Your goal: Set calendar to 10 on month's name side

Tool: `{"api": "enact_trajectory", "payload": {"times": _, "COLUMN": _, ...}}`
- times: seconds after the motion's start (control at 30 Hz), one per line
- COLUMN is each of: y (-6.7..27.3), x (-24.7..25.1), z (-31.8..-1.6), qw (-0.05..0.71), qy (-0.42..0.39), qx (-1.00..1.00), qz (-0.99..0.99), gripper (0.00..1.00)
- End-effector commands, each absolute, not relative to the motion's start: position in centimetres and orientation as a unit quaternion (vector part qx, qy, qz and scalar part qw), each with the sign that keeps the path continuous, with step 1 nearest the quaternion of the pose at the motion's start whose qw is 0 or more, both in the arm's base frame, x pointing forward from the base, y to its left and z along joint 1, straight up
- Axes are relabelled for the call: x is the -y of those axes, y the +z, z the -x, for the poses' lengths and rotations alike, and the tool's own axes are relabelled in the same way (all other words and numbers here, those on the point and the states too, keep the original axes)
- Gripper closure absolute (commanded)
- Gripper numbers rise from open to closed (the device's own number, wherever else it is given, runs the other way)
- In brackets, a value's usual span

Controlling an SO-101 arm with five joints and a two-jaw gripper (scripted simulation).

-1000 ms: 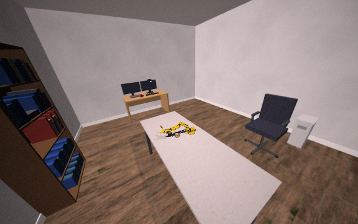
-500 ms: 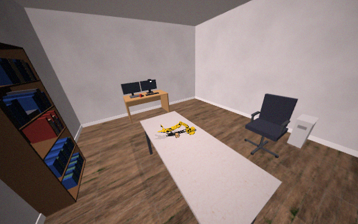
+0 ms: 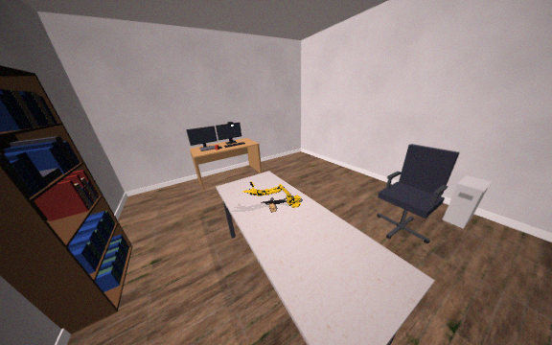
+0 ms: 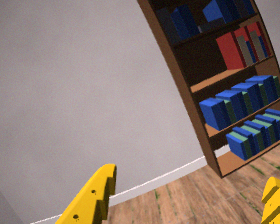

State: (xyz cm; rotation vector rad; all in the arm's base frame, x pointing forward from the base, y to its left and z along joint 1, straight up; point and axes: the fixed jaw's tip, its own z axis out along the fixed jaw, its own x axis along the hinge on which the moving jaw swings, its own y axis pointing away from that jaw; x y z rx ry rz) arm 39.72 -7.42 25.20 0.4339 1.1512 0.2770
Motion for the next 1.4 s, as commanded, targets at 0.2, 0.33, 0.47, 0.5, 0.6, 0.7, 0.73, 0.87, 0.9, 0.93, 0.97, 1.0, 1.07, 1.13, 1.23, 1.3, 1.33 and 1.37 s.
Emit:
{"api": "enact_trajectory", "payload": {"times": 0.2, "y": 32.8, "x": 6.7, "z": -36.1, "qw": 0.864, "qy": 0.139, "qx": -0.453, "qz": -0.171, "gripper": 0.65}}
{"api": "enact_trajectory", "payload": {"times": 0.33, "y": 32.8, "x": 6.7, "z": -36.1, "qw": 0.864, "qy": 0.138, "qx": -0.454, "qz": -0.171, "gripper": 0.65}}
{"api": "enact_trajectory", "payload": {"times": 0.47, "y": 32.7, "x": 6.7, "z": -36.1, "qw": 0.863, "qy": 0.133, "qx": -0.458, "qz": -0.170, "gripper": 0.65}}
{"api": "enact_trajectory", "payload": {"times": 0.5, "y": 32.7, "x": 6.7, "z": -36.1, "qw": 0.862, "qy": 0.131, "qx": -0.459, "qz": -0.170, "gripper": 0.65}}
{"api": "enact_trajectory", "payload": {"times": 0.6, "y": 32.6, "x": 6.8, "z": -36.2, "qw": 0.860, "qy": 0.122, "qx": -0.466, "qz": -0.168, "gripper": 0.65}}
{"api": "enact_trajectory", "payload": {"times": 0.7, "y": 32.5, "x": 6.8, "z": -36.2, "qw": 0.858, "qy": 0.113, "qx": -0.473, "qz": -0.166, "gripper": 0.65}}
{"api": "enact_trajectory", "payload": {"times": 0.73, "y": 32.5, "x": 6.8, "z": -36.2, "qw": 0.858, "qy": 0.113, "qx": -0.473, "qz": -0.166, "gripper": 0.65}}
{"api": "enact_trajectory", "payload": {"times": 0.87, "y": 32.2, "x": 7.0, "z": -36.2, "qw": 0.852, "qy": 0.091, "qx": -0.490, "qz": -0.160, "gripper": 0.65}}
{"api": "enact_trajectory", "payload": {"times": 0.9, "y": 32.1, "x": 7.0, "z": -36.2, "qw": 0.850, "qy": 0.084, "qx": -0.496, "qz": -0.158, "gripper": 0.65}}
{"api": "enact_trajectory", "payload": {"times": 0.93, "y": 32.0, "x": 7.1, "z": -36.2, "qw": 0.848, "qy": 0.076, "qx": -0.501, "qz": -0.156, "gripper": 0.65}}
{"api": "enact_trajectory", "payload": {"times": 0.97, "y": 31.9, "x": 7.1, "z": -36.2, "qw": 0.845, "qy": 0.068, "qx": -0.508, "qz": -0.154, "gripper": 0.65}}
{"api": "enact_trajectory", "payload": {"times": 1.0, "y": 31.8, "x": 7.1, "z": -36.2, "qw": 0.842, "qy": 0.060, "qx": -0.514, "qz": -0.151, "gripper": 0.65}}
{"api": "enact_trajectory", "payload": {"times": 1.07, "y": 31.5, "x": 7.3, "z": -36.2, "qw": 0.835, "qy": 0.041, "qx": -0.529, "qz": -0.145, "gripper": 0.65}}
{"api": "enact_trajectory", "payload": {"times": 1.13, "y": 31.2, "x": 7.4, "z": -36.1, "qw": 0.827, "qy": 0.021, "qx": -0.545, "qz": -0.137, "gripper": 0.65}}
{"api": "enact_trajectory", "payload": {"times": 1.23, "y": 30.7, "x": 7.5, "z": -36.0, "qw": 0.812, "qy": -0.012, "qx": -0.571, "qz": -0.123, "gripper": 0.65}}
{"api": "enact_trajectory", "payload": {"times": 1.3, "y": 30.7, "x": 7.5, "z": -36.0, "qw": 0.812, "qy": -0.012, "qx": -0.571, "qz": -0.123, "gripper": 0.65}}
{"api": "enact_trajectory", "payload": {"times": 1.33, "y": 30.5, "x": 7.6, "z": -36.0, "qw": 0.806, "qy": -0.024, "qx": -0.580, "qz": -0.117, "gripper": 0.65}}
{"api": "enact_trajectory", "payload": {"times": 1.37, "y": 30.2, "x": 7.7, "z": -35.9, "qw": 0.799, "qy": -0.036, "qx": -0.590, "qz": -0.111, "gripper": 0.65}}
